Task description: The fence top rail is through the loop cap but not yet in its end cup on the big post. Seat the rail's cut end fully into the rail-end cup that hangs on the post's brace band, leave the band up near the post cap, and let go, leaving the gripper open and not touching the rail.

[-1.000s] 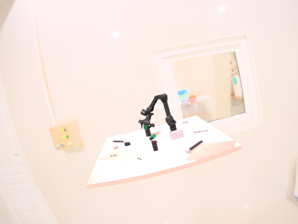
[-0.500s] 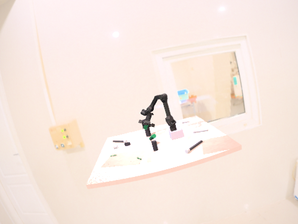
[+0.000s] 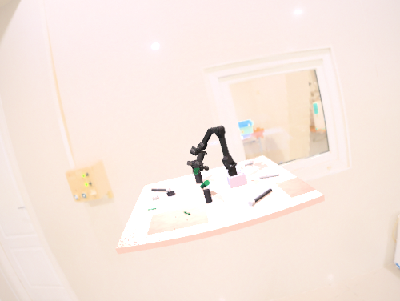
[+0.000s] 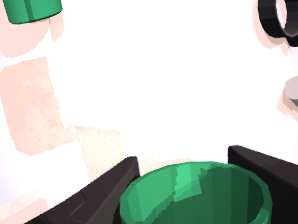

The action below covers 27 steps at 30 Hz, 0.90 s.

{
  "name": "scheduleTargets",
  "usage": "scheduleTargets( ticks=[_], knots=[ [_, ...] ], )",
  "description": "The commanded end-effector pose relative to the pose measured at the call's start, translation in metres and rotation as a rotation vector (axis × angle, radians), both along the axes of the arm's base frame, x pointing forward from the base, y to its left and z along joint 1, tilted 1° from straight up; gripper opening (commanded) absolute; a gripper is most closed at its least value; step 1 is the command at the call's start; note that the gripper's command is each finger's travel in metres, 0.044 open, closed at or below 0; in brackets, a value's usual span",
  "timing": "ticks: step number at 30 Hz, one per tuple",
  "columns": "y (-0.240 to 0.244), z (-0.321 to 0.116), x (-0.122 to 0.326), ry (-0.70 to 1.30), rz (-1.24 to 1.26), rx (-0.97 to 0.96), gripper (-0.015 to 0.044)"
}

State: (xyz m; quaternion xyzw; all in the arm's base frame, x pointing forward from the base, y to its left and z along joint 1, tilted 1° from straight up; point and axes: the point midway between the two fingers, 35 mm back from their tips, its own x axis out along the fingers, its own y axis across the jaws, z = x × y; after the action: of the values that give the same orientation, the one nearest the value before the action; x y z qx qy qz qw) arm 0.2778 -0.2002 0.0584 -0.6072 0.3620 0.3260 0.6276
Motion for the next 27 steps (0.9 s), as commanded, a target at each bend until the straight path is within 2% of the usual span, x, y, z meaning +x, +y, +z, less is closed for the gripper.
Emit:
scheduleTargets(
  ticks=[1, 27],
  knots=[
    [-0.001, 0.0, -0.003, 0.0, 0.026, -0.002, 0.0],
    [-0.001, 0.0, -0.014, 0.002, 0.142, -0.006, 0.0]
  ],
)
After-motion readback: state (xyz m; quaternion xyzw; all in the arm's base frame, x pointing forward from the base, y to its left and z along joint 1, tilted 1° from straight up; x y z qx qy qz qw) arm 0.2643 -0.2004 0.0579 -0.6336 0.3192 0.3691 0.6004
